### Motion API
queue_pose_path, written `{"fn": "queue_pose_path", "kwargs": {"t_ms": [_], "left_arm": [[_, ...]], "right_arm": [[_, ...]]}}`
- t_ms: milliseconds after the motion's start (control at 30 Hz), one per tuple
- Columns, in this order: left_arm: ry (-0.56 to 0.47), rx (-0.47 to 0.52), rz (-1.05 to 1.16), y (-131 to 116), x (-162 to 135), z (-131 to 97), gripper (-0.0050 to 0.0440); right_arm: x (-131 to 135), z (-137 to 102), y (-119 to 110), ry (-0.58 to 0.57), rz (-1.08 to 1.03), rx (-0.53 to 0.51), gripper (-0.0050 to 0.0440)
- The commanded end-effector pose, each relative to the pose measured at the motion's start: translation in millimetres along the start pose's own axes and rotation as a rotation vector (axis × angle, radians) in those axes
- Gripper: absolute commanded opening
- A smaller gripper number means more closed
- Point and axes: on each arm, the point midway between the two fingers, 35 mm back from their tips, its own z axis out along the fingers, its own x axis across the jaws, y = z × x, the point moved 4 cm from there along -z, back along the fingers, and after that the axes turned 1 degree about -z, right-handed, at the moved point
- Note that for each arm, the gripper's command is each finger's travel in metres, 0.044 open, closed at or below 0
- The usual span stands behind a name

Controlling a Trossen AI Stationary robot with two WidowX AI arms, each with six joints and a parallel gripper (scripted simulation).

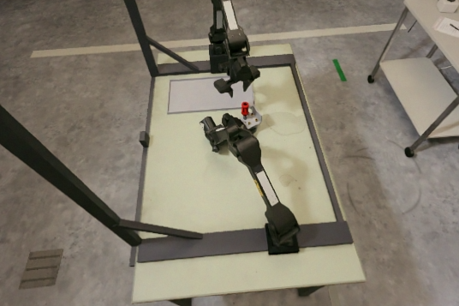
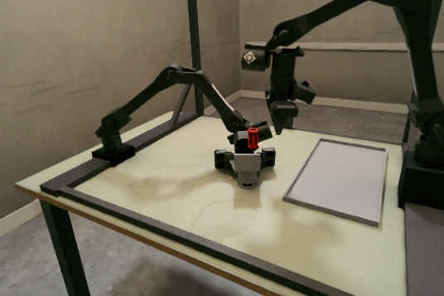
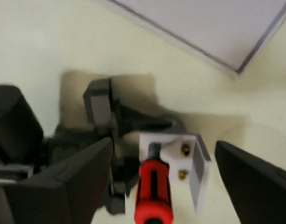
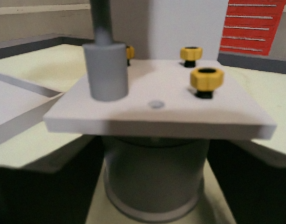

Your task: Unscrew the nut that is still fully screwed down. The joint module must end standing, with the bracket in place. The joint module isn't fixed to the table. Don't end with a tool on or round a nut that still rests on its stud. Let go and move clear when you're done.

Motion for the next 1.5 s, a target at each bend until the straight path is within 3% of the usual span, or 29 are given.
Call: {"fn": "queue_pose_path", "kwargs": {"t_ms": [0,667,700,1067,1467], "left_arm": [[-0.004,-0.026,0.012,-2.6,6.5,-2.2,0.03],[-0.004,-0.02,0.009,-0.9,4.4,-4.3,0.03],[-0.01,-0.043,0.007,1.3,3.3,6.5,0.03],[-0.01,-0.043,0.007,3.0,2.9,43.1,0.03],[-0.004,-0.02,0.009,0.1,4.2,35.8,0.03]], "right_arm": [[4.6,-2.5,22.8,0.008,0.051,-0.004,0.0245],[4.6,-2.5,22.8,0.008,0.051,-0.004,0.0245],[4.6,-2.5,22.8,0.008,0.051,-0.004,0.0245],[4.6,-2.5,22.8,0.008,0.051,-0.004,0.0245],[4.6,-2.5,22.8,0.008,0.051,-0.004,0.0245]]}}
